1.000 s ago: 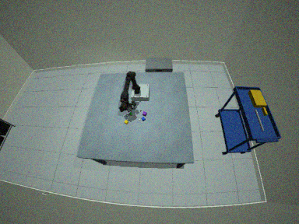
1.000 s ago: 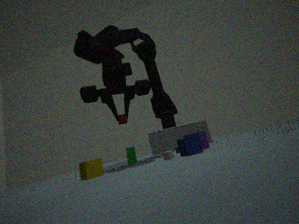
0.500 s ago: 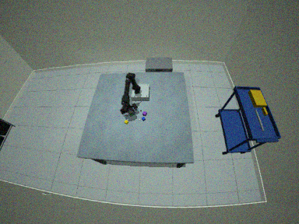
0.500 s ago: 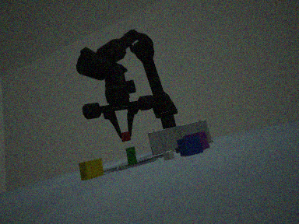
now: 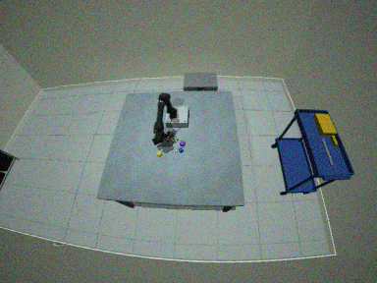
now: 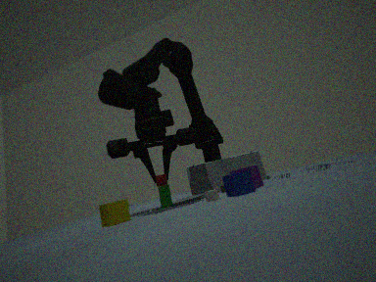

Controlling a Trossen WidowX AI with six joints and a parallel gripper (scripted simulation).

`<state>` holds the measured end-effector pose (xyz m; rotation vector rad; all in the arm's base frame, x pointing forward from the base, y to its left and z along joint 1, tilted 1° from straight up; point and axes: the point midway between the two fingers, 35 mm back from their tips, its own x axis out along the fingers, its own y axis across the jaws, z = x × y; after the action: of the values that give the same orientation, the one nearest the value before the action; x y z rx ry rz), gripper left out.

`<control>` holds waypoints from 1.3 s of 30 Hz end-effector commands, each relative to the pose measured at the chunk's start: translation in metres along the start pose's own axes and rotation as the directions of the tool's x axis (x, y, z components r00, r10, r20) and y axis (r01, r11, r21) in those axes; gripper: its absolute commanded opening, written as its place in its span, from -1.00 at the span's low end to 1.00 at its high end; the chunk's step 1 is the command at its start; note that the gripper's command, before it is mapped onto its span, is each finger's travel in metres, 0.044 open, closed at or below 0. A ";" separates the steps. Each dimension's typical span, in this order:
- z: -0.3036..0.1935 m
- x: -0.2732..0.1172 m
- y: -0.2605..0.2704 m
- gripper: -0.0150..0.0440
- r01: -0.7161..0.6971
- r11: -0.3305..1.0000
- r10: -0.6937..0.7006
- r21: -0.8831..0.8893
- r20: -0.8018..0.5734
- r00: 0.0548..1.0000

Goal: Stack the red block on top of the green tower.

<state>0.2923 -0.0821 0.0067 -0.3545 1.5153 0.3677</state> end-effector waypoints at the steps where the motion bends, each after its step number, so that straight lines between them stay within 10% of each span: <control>1: 0.000 0.001 0.001 -0.49 -0.003 1.000 0.003 0.005 0.002 1.000; 23: 0.000 -0.004 0.001 -0.49 -0.003 1.000 0.003 0.005 0.002 1.000; 39: 0.000 0.001 0.000 0.93 -0.001 1.000 0.001 0.000 -0.001 1.000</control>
<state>0.2917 -0.0818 0.0063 -0.3531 1.5167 0.3687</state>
